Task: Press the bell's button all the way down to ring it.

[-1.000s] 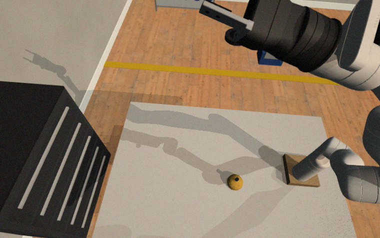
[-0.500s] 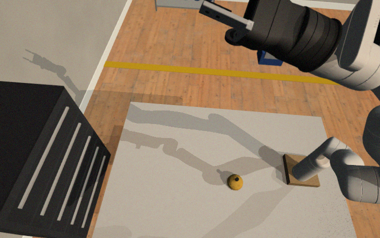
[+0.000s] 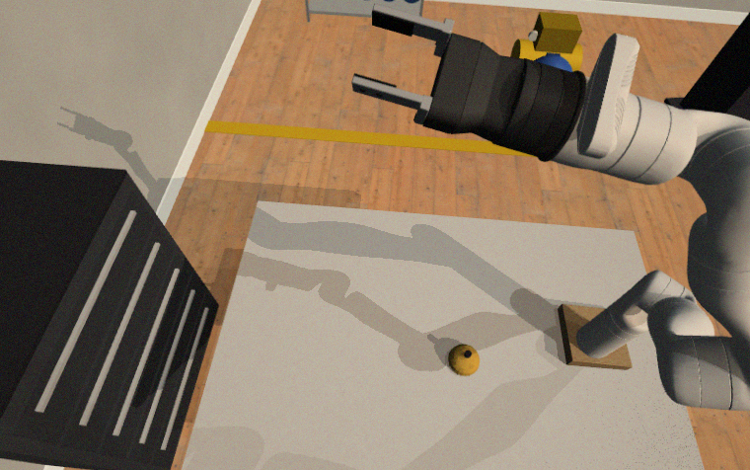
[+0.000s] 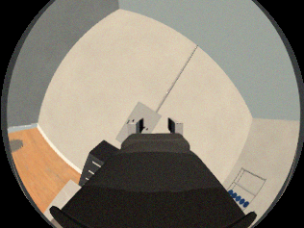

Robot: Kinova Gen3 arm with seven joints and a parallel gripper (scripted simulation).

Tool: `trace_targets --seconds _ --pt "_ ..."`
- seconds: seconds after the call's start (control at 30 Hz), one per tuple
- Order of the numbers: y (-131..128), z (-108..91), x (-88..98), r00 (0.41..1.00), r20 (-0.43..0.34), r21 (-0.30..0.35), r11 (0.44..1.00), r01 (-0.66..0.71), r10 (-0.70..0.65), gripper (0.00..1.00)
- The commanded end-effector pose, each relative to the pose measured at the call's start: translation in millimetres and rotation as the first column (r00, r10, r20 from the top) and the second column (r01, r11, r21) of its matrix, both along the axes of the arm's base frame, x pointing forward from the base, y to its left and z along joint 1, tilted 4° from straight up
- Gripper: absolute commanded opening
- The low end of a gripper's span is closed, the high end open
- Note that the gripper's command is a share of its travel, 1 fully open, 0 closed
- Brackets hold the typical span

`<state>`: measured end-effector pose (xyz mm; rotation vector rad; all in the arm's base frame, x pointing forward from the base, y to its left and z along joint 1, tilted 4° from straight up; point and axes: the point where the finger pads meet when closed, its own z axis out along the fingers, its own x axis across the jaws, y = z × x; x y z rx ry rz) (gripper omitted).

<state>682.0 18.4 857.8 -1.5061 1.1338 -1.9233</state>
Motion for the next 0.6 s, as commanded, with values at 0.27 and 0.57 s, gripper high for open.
trace_targets --seconds 0.27,0.57 --pt "-44 -128.5 16.2 0.975 -0.217 0.06 0.996 0.066 -0.051 1.0" --pt "-67 -224.9 13.5 0.922 -0.381 0.097 0.989 0.108 -0.064 1.0"
